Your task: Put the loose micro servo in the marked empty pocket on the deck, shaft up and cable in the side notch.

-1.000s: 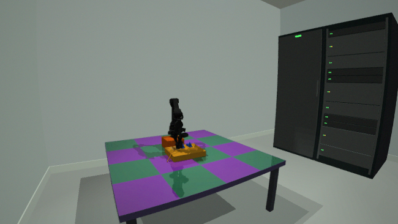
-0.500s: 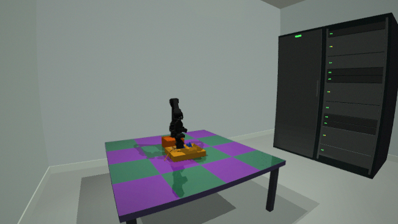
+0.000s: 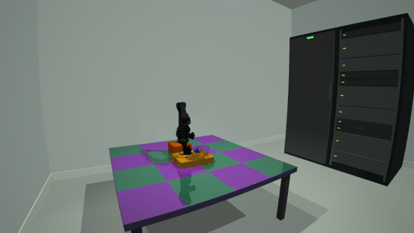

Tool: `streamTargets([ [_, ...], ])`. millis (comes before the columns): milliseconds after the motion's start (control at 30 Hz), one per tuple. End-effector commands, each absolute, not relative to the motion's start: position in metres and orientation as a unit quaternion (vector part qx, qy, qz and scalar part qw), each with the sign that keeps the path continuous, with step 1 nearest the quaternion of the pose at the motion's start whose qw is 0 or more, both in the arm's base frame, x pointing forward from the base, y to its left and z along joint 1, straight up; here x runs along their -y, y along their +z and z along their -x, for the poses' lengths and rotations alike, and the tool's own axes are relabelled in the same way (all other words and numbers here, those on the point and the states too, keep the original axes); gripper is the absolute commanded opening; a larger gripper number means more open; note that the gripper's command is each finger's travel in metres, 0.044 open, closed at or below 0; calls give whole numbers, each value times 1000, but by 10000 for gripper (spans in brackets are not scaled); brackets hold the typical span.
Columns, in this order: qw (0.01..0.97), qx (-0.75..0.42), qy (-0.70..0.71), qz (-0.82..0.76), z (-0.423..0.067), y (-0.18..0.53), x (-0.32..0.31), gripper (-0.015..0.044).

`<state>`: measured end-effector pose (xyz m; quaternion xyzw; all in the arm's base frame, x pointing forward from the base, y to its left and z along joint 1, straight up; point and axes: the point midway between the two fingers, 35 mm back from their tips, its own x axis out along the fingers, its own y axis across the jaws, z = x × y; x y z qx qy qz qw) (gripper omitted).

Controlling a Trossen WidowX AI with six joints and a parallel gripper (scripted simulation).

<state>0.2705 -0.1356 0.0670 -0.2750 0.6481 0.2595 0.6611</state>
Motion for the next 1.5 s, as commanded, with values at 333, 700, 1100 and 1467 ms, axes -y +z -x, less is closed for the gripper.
streamTargets([
  [333,709,-692,90,103,-271,68,136,0],
  [700,716,-696,-43,-34,-271,68,136,0],
  [1100,712,-693,-85,-77,-269,68,136,0],
  [1467,711,-694,-85,-77,-227,66,126,0],
])
